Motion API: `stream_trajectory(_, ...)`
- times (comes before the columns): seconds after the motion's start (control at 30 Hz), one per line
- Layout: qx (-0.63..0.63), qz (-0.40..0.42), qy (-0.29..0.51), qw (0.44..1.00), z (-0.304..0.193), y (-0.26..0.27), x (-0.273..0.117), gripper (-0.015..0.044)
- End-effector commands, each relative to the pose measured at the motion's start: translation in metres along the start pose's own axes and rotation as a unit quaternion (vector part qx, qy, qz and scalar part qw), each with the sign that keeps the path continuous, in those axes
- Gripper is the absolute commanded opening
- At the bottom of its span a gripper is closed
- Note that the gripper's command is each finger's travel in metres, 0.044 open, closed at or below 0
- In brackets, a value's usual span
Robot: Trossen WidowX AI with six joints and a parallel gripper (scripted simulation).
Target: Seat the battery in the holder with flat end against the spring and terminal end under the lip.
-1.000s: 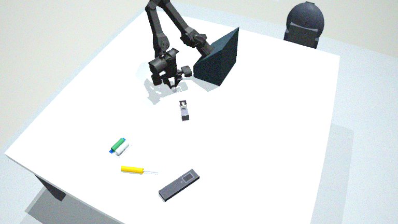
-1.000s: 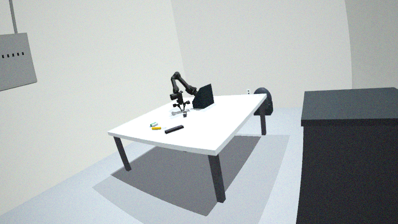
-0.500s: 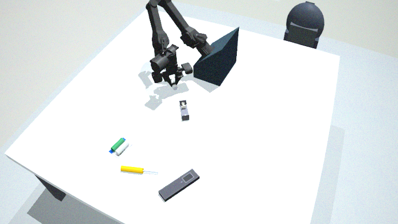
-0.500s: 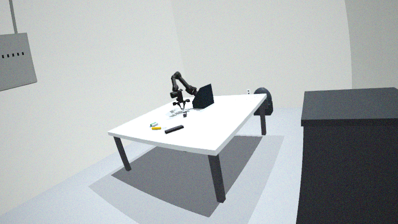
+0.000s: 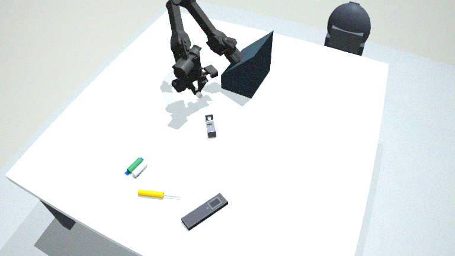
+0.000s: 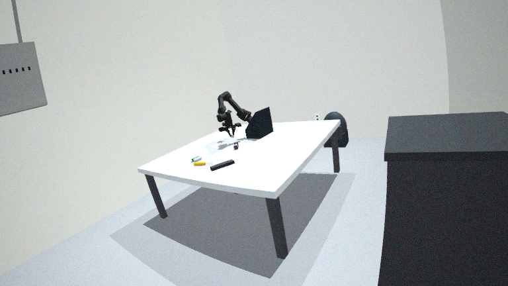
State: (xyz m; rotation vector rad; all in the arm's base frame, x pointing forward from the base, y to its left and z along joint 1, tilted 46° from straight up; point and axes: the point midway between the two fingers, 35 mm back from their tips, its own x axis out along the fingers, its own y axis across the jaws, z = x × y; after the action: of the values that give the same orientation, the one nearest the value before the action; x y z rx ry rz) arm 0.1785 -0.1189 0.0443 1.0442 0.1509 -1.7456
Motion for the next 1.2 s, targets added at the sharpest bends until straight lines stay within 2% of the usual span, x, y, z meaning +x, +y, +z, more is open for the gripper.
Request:
stream_trajectory(0.0, -0.115, 0.0, 0.002, 0.993, -0.011, 0.008, -0.004, 0.0075)
stream_trajectory(0.27, -0.343, 0.0, 0.005, 0.939, -0.035, 0.019, -0.01, 0.0075)
stream_trajectory(0.57, -0.573, 0.002, 0.007, 0.819, -0.063, 0.027, -0.016, 0.0075)
stream_trajectory(0.83, -0.747, 0.003, 0.004, 0.665, -0.09, 0.032, -0.02, 0.0075)
stream_trajectory(1.17, -0.905, 0.003, 0.004, 0.426, -0.126, 0.032, -0.024, 0.0075)
